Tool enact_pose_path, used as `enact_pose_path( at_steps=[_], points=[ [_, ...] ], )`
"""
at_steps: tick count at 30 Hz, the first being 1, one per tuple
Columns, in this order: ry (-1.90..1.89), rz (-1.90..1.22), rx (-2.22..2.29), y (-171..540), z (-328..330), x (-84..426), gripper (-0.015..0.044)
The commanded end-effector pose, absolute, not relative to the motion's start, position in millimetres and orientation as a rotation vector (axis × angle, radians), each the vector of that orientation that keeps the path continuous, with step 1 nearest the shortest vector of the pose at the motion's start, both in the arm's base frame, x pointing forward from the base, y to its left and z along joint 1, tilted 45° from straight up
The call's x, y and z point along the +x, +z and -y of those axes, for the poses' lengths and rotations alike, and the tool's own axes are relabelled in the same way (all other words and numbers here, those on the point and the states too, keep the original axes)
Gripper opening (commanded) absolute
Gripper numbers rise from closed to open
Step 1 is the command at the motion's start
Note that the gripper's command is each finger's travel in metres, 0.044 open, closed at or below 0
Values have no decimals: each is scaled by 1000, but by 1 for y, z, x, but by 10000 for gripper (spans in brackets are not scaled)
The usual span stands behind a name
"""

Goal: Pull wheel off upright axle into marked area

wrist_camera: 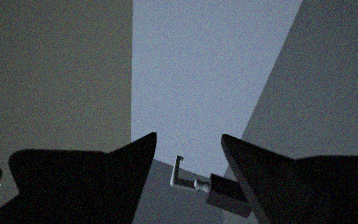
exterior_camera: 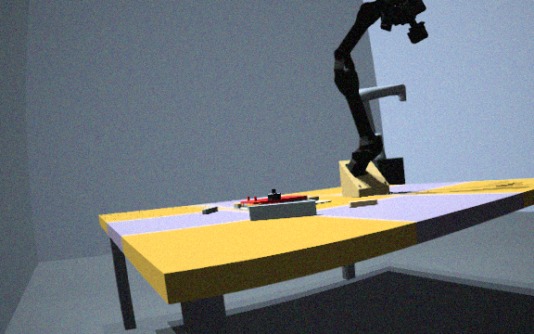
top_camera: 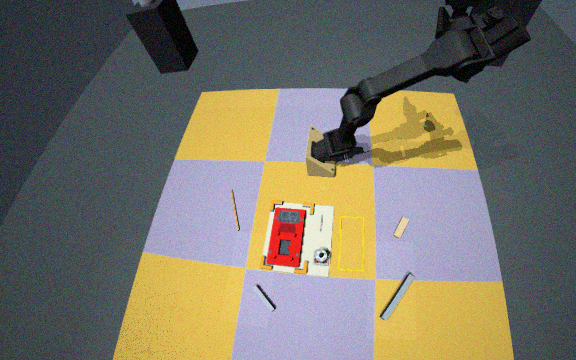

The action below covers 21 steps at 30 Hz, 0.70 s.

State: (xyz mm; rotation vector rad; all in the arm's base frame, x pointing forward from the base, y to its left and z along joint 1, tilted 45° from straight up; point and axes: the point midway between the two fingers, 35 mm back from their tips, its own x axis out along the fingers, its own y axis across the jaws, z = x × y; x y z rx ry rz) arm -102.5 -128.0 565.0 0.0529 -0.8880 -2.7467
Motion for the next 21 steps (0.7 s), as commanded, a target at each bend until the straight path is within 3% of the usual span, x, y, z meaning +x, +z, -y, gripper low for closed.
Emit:
enact_pose_path(
  at_steps=[1,11,21],
  points=[
    [-2813,1076,28,566,81,-127,300],
    [-2949,1466,-96,558,-25,-148,300],
    [-3045,1644,-191,546,-83,-143,300]
  ],
)
